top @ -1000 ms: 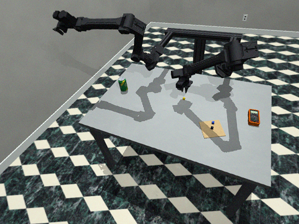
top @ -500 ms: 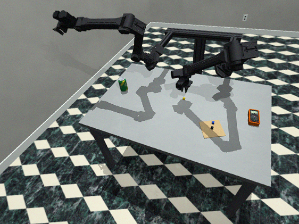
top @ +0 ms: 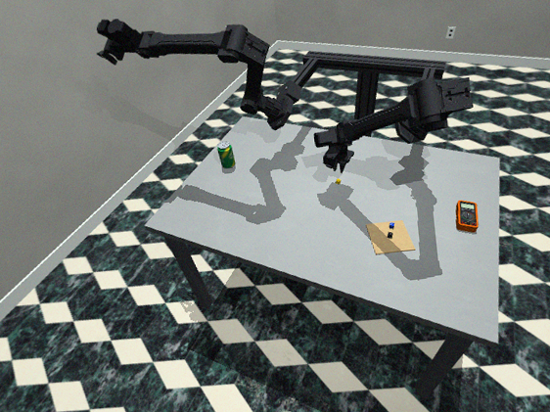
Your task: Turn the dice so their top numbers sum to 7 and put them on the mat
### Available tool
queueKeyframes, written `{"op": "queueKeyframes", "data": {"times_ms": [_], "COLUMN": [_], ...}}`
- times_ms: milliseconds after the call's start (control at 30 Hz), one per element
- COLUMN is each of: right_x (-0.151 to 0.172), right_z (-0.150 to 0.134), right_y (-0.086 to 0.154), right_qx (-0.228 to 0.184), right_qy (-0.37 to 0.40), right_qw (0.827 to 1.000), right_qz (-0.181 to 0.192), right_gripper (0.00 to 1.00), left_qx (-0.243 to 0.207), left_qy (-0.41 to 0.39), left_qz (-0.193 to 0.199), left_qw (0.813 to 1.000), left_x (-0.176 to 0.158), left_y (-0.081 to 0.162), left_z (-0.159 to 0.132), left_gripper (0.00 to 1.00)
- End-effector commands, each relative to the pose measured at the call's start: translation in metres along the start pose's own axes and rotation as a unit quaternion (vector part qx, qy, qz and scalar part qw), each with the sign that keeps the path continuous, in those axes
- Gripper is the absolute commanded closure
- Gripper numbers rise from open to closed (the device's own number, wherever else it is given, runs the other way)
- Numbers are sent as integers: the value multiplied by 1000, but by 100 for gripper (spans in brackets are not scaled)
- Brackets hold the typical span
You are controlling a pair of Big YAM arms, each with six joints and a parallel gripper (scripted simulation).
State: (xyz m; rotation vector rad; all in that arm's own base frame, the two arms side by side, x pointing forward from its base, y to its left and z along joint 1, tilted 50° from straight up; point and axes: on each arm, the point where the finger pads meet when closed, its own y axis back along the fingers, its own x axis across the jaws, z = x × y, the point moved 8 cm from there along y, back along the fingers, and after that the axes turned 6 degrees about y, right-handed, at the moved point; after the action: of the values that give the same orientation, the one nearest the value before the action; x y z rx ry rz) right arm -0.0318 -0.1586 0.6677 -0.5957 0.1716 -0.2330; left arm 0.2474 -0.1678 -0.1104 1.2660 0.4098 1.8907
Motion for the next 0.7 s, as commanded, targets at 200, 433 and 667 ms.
{"op": "queueKeyframes", "data": {"times_ms": [200,433,667], "right_x": [-8,-8,-8], "right_z": [36,36,36], "right_y": [3,3,3], "right_qx": [-31,-31,-31], "right_qy": [0,0,0], "right_qw": [999,999,999], "right_qz": [-9,-9,-9], "right_gripper": [0,0,0], "left_qx": [6,7,6], "left_qy": [-6,-6,-6], "left_qz": [7,7,6], "left_qw": [1000,1000,1000], "left_x": [5,5,5], "left_y": [-21,-29,-38], "left_z": [-4,-4,-4], "left_gripper": [70,70,70]}}
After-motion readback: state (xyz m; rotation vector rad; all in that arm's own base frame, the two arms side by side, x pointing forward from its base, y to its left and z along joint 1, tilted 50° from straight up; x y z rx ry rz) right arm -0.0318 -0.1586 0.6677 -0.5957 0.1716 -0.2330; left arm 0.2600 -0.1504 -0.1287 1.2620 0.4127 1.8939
